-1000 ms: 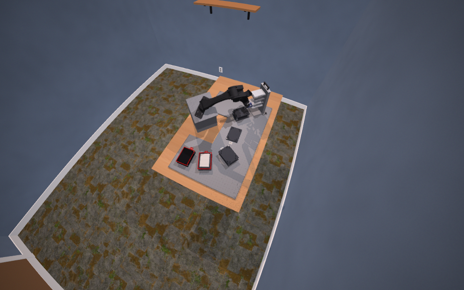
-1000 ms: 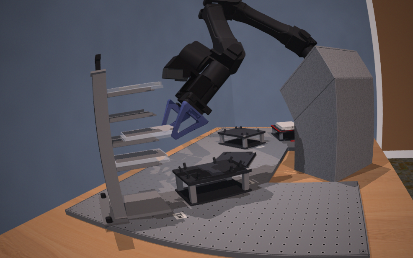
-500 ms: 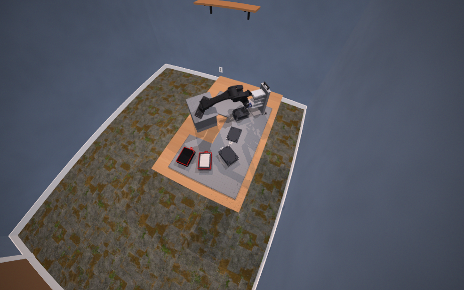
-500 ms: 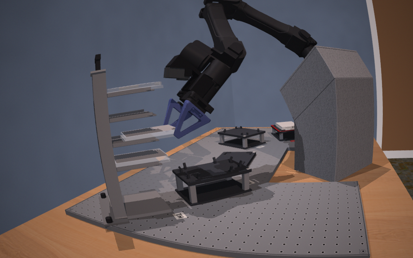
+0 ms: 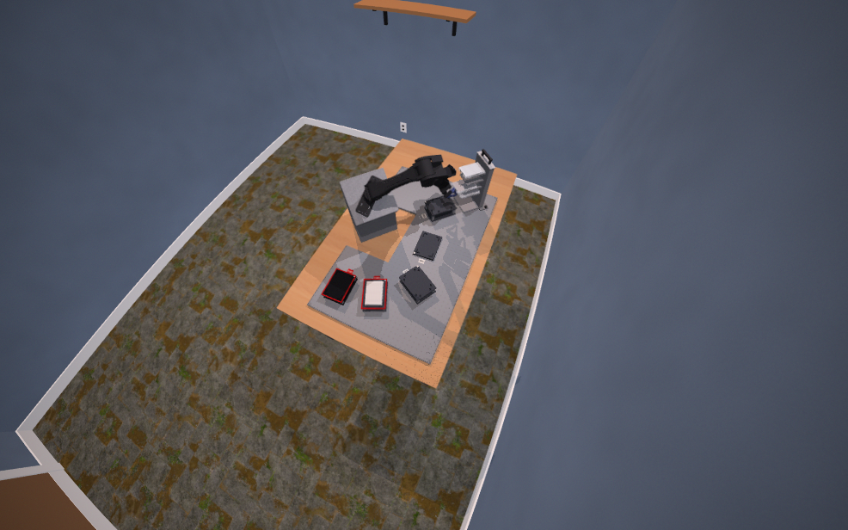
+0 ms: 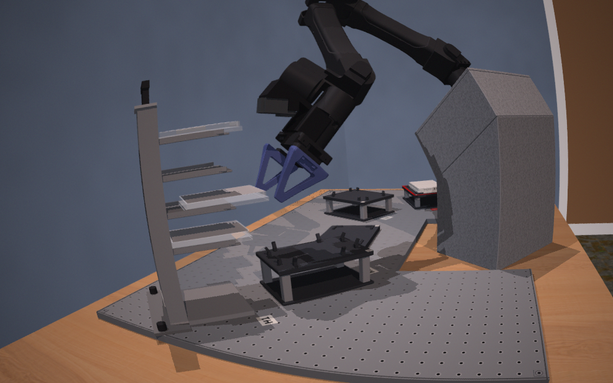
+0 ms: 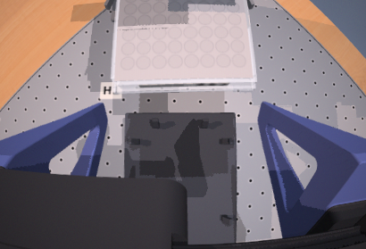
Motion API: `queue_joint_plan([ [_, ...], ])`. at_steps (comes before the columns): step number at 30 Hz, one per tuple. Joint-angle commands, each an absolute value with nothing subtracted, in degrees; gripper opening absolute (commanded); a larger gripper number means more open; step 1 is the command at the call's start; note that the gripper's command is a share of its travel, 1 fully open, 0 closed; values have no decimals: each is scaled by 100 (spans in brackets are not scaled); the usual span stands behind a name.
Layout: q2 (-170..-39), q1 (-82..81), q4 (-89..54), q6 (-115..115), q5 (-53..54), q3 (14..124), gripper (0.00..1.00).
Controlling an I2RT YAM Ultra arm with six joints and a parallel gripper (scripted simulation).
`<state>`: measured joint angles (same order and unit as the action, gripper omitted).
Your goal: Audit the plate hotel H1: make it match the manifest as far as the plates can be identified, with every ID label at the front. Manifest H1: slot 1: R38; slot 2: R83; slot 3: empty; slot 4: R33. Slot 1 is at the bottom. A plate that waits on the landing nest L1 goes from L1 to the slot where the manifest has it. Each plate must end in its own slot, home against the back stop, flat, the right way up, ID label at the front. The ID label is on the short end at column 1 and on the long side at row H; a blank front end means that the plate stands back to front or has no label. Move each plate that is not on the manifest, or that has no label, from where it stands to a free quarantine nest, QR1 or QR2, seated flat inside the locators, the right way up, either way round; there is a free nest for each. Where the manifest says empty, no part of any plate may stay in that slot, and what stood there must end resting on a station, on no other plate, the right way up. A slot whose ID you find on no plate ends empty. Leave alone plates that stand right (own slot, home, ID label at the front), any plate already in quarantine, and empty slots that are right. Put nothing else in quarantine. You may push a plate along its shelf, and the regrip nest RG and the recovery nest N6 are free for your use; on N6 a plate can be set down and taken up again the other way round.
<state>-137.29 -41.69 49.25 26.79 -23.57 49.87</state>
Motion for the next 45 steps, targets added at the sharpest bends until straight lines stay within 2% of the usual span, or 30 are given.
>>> queue_joint_plan([
  [1,-13564,-4297,5123,2646,-2349,4798,100],
  [40,-13342,-4300,6209,2643,-2359,3457,100],
  [41,-13557,-4276,6298,2695,-2302,3401,0],
  [45,-13504,-4204,6322,2693,-2323,3485,0],
])
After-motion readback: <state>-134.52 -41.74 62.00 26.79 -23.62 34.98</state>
